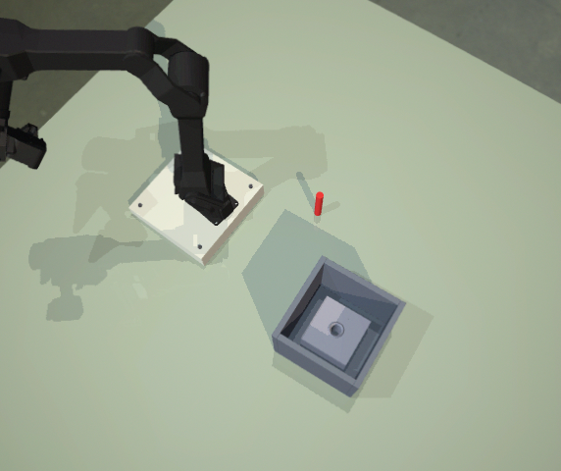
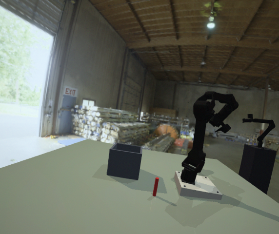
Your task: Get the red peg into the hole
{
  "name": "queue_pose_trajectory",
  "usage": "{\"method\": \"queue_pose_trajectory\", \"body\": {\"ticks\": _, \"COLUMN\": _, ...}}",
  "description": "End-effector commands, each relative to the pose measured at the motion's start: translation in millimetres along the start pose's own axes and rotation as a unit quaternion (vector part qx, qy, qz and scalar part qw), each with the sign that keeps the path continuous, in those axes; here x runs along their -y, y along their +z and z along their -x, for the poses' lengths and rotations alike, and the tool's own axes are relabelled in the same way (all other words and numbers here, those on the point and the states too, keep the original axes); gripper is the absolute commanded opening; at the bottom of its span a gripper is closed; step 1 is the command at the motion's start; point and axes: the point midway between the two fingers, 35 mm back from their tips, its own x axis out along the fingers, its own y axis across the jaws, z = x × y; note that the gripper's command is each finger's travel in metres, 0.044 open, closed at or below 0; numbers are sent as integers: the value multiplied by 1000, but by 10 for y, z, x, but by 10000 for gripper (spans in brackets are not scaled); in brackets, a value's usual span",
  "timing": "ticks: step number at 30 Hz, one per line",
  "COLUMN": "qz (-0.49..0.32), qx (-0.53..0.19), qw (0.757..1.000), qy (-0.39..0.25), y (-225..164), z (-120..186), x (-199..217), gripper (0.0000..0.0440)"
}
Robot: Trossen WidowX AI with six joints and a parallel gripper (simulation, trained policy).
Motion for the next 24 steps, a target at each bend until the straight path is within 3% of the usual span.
{"method": "queue_pose_trajectory", "body": {"ticks": 1, "qz": 2, "qx": 2, "qw": 1000, "qy": 3, "y": -1, "z": -12, "x": 1, "gripper": 426}}
{"method": "queue_pose_trajectory", "body": {"ticks": 7, "qz": -7, "qx": 27, "qw": 1000, "qy": 5, "y": 53, "z": -169, "x": 168, "gripper": 440}}
{"method": "queue_pose_trajectory", "body": {"ticks": 24, "qz": -143, "qx": 51, "qw": 988, "qy": -4, "y": 395, "z": -455, "x": 1125, "gripper": 440}}
